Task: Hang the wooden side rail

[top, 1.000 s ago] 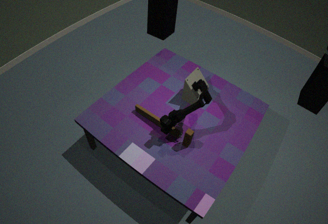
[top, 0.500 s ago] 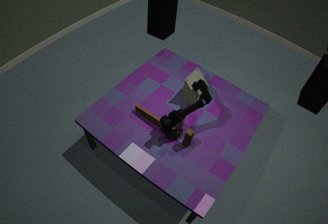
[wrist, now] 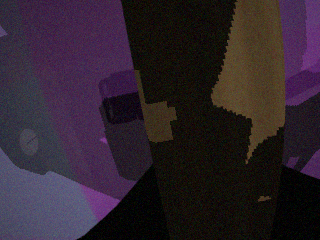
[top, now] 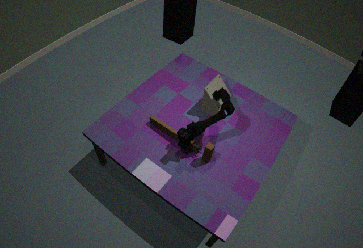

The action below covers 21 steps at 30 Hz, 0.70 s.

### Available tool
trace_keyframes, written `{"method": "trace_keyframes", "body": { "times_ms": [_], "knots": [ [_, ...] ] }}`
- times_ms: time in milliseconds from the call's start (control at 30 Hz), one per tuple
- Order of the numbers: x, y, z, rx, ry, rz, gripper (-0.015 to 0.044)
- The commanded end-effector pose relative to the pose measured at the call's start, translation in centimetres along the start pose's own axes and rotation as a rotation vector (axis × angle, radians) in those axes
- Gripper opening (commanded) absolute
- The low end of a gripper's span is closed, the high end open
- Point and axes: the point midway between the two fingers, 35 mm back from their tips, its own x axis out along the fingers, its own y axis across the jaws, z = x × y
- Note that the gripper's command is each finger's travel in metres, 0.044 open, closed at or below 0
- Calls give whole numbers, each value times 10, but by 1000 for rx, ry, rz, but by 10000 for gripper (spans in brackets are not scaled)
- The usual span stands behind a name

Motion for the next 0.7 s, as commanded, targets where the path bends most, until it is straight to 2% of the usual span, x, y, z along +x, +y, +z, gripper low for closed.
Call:
{"method": "trace_keyframes", "body": {
  "times_ms": [0,667],
  "knots": [
    [-6,2,-2,-2,2,12,0],
    [-8,4,-4,-2,2,12,0]
  ]
}}
